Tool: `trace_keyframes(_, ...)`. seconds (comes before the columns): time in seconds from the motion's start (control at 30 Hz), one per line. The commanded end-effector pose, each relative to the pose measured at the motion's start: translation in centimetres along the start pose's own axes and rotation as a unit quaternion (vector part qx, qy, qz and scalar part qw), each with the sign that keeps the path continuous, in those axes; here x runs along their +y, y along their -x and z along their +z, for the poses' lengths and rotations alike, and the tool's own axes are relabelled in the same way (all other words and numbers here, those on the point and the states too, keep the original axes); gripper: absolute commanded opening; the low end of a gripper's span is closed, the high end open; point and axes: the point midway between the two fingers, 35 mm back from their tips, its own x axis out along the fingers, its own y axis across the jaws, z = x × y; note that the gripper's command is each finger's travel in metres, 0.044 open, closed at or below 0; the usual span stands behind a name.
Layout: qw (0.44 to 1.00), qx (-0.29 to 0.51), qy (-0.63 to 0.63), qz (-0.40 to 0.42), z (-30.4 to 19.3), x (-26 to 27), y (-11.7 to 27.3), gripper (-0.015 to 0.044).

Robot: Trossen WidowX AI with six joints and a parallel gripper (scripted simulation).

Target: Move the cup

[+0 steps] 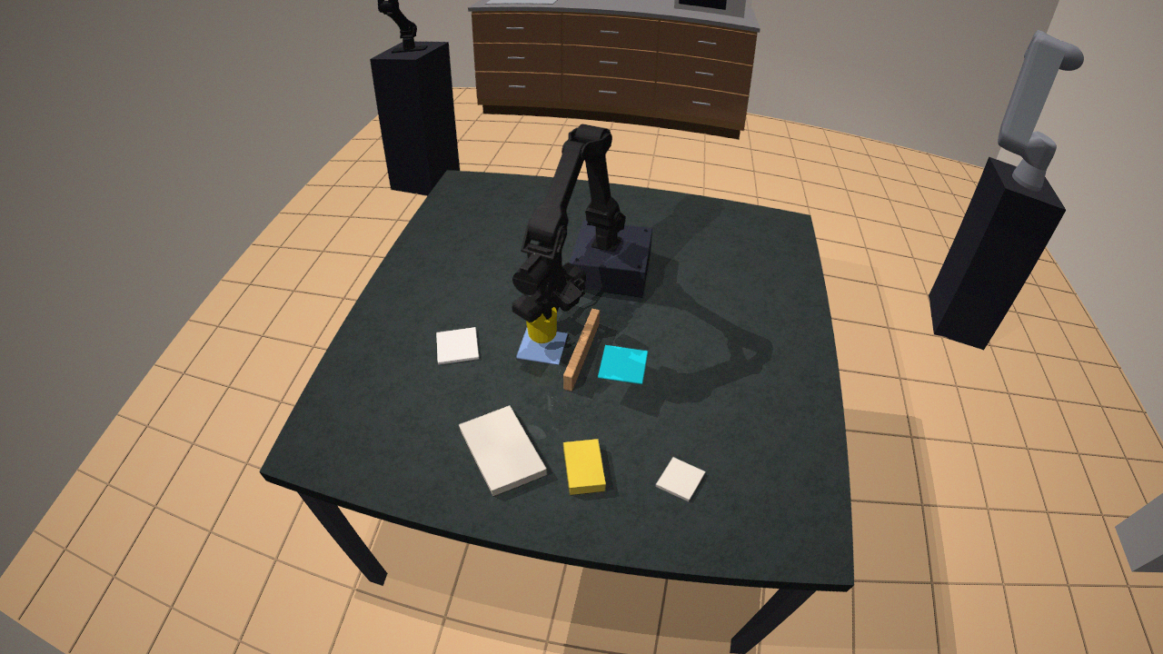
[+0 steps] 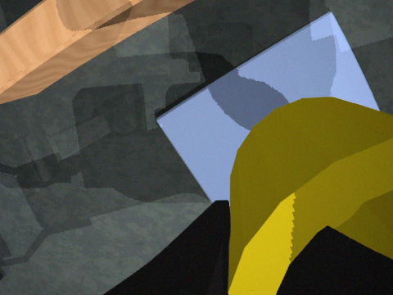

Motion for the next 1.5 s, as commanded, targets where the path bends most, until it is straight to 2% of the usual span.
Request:
trace_keyframes(0.0, 1.000, 0.001, 0.000, -0.004, 0.0, -0.2, 1.9, 0.0000)
trace_keyframes(0.2, 1.000, 0.001, 0.000, -0.004, 0.1, 0.1, 3.8, 0.0000)
trace_keyframes(0.87, 1.000, -0.001, 0.003, -0.002, 0.2, 0.3, 3.4, 0.0000)
trace_keyframes(1.47, 1.000, -0.001, 0.001, -0.003, 3.6, 1.6, 3.6, 0.0000)
